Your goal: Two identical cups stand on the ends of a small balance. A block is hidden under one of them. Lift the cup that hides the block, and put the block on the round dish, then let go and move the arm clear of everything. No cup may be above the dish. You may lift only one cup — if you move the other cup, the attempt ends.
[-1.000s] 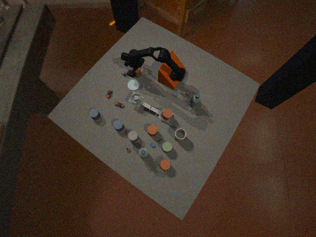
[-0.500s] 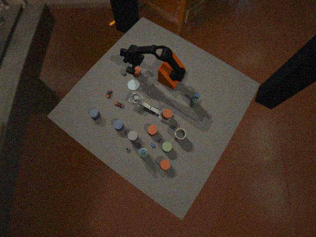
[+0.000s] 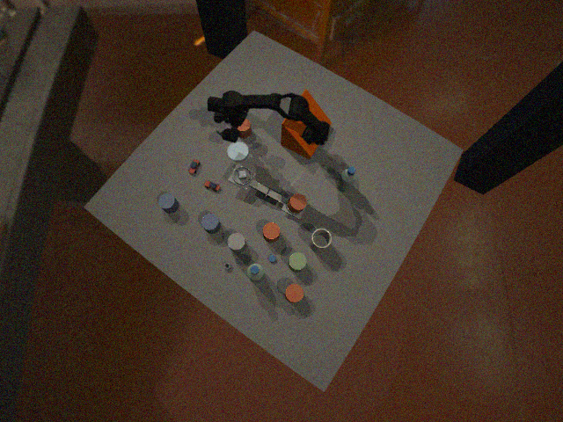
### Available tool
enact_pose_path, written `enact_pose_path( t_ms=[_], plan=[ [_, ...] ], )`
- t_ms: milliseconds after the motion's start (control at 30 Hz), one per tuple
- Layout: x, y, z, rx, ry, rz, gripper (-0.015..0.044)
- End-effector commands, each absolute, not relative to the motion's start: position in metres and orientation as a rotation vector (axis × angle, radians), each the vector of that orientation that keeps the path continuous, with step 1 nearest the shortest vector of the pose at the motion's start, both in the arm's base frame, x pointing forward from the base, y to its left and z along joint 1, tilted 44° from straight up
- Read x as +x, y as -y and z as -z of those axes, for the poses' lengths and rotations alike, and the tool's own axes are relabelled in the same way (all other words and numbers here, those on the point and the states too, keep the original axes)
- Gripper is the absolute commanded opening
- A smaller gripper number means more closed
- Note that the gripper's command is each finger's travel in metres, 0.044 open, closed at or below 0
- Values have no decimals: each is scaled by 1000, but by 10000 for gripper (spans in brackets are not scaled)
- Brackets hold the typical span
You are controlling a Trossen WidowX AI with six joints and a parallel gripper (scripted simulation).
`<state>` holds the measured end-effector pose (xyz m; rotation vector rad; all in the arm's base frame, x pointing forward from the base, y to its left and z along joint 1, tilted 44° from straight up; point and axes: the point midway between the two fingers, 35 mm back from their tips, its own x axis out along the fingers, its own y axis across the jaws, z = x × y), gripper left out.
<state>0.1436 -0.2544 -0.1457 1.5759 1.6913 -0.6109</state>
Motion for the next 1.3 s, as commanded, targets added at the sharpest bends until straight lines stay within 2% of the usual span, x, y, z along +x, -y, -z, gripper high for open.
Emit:
enact_pose_path(
  t_ms=[0,367,1267],
  plan=[
    [190,250,120,1491,-1681,496,260],
    [311,190,36,1302,-1658,140,260],
    [316,165,60,1300,-1657,133,260]
  ],
)
